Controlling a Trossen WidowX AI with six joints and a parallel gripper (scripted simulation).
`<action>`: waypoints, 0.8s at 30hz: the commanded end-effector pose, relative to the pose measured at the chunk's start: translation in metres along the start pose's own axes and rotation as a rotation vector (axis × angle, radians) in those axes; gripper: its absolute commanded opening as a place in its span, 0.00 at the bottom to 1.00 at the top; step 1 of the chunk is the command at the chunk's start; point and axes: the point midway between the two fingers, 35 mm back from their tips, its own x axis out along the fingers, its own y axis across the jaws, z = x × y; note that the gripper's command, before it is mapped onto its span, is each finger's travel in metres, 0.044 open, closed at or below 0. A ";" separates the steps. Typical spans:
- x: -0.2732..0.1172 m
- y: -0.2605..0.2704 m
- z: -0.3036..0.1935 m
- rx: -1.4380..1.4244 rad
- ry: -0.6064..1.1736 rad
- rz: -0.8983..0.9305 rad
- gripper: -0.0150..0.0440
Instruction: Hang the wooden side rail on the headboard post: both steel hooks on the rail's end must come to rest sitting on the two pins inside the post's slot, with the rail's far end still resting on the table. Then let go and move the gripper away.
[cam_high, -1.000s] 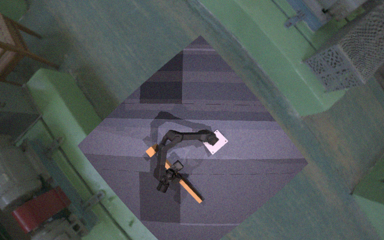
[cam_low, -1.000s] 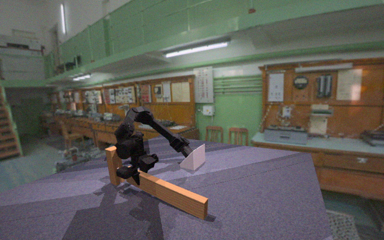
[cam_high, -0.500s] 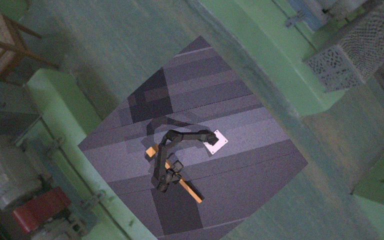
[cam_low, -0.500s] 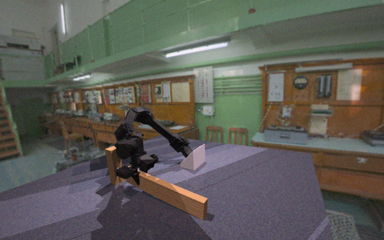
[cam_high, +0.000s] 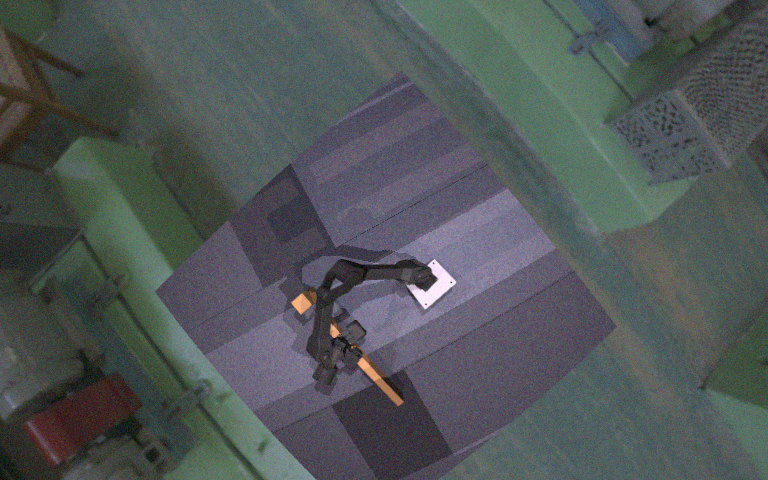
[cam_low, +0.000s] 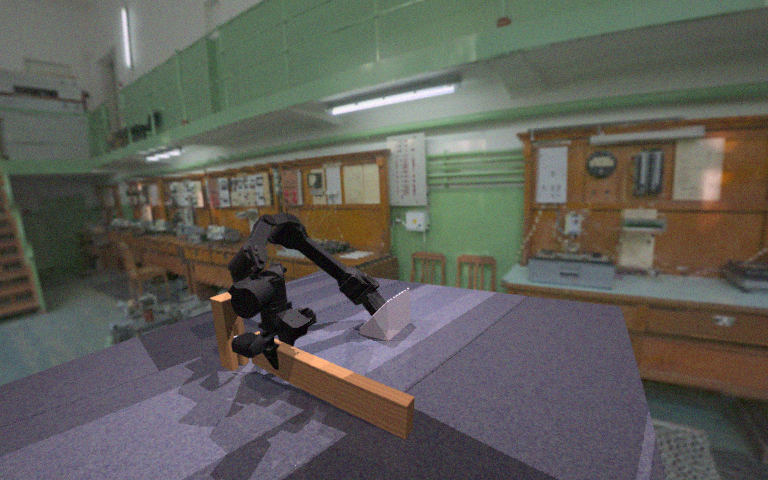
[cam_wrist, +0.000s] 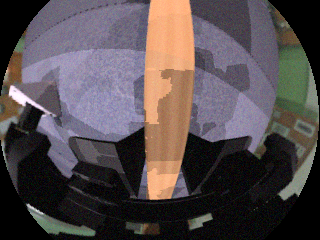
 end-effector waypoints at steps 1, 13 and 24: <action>-0.004 -0.001 -0.001 0.002 -0.004 -0.011 0.25; -0.003 -0.001 -0.002 0.002 -0.004 -0.011 0.25; -0.003 -0.001 -0.004 0.002 -0.004 -0.011 0.25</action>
